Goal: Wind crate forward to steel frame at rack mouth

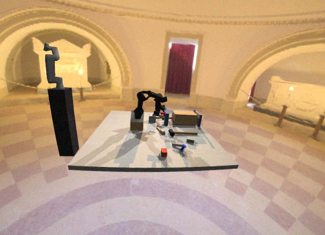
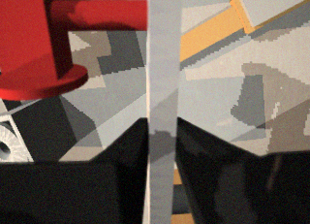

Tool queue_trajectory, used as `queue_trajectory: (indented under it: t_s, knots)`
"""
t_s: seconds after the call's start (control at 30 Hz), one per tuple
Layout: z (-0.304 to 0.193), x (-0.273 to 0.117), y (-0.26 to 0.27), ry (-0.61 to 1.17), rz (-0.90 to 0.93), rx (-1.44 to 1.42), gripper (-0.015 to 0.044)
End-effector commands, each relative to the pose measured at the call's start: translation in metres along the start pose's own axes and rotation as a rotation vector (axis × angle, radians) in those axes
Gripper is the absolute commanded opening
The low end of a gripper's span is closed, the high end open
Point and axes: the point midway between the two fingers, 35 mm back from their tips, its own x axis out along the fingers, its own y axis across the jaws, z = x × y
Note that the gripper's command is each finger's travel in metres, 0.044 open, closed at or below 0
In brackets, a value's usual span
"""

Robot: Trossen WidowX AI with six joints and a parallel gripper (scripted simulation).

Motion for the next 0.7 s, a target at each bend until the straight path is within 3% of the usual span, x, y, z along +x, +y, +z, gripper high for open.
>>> queue_trajectory:
  t_s: [0.0, 0.67]
  knots:
    - [-0.0002, -0.0013, -0.0006, -0.006, 0.073, 0.001, 0.0]
    - [-0.0002, -0.0011, -0.0013, -0.014, 0.42, 0.003, 0.0]
